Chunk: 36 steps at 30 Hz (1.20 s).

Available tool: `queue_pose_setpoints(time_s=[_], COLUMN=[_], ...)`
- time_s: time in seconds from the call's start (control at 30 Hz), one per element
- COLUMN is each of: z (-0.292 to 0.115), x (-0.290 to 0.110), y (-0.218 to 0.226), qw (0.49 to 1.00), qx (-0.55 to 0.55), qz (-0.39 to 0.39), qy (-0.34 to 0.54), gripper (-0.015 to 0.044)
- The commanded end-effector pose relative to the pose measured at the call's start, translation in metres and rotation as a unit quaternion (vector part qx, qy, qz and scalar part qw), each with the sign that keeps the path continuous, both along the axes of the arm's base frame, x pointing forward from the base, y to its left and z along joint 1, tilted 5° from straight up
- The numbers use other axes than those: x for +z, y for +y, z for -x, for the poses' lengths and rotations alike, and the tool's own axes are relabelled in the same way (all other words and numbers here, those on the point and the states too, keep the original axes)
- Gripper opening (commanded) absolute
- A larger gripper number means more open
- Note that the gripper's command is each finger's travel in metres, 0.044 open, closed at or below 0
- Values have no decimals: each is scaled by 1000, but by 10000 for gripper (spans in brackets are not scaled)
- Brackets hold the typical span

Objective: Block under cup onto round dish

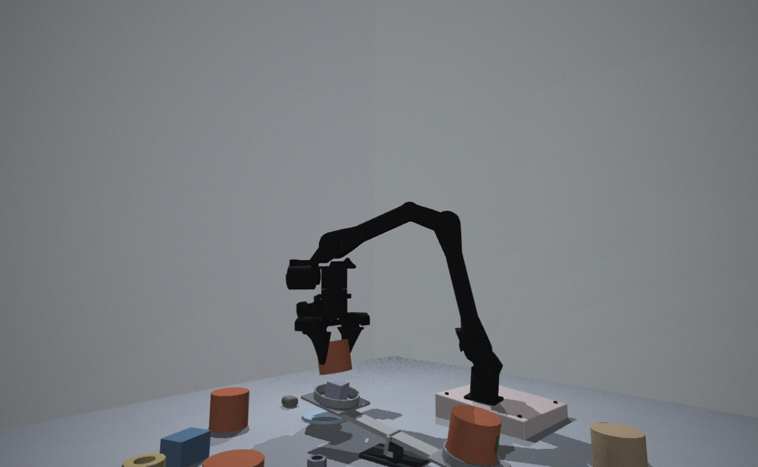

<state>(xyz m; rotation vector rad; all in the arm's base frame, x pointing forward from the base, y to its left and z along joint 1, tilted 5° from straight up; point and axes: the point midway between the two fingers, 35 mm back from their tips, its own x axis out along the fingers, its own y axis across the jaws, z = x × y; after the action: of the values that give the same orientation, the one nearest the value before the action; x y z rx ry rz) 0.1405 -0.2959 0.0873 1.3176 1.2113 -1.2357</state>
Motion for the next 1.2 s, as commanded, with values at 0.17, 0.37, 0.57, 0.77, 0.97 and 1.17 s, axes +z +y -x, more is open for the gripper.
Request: queue_pose_setpoints(time_s=[0.17,0.37,0.57,0.77,0.97,1.17], z=[70,75,75,75,75,75], x=[-25,-30,-54,-67,-72,-82], y=[-11,-11,-11,-9,-9,-9], qw=[1000,1000,1000,1000,1000,1000], qx=[3,3,3,3,3,3], qz=[8,8,8,8,8,8], qy=[3,3,3,3,3,3], gripper=[0,0,0,0,0,0])
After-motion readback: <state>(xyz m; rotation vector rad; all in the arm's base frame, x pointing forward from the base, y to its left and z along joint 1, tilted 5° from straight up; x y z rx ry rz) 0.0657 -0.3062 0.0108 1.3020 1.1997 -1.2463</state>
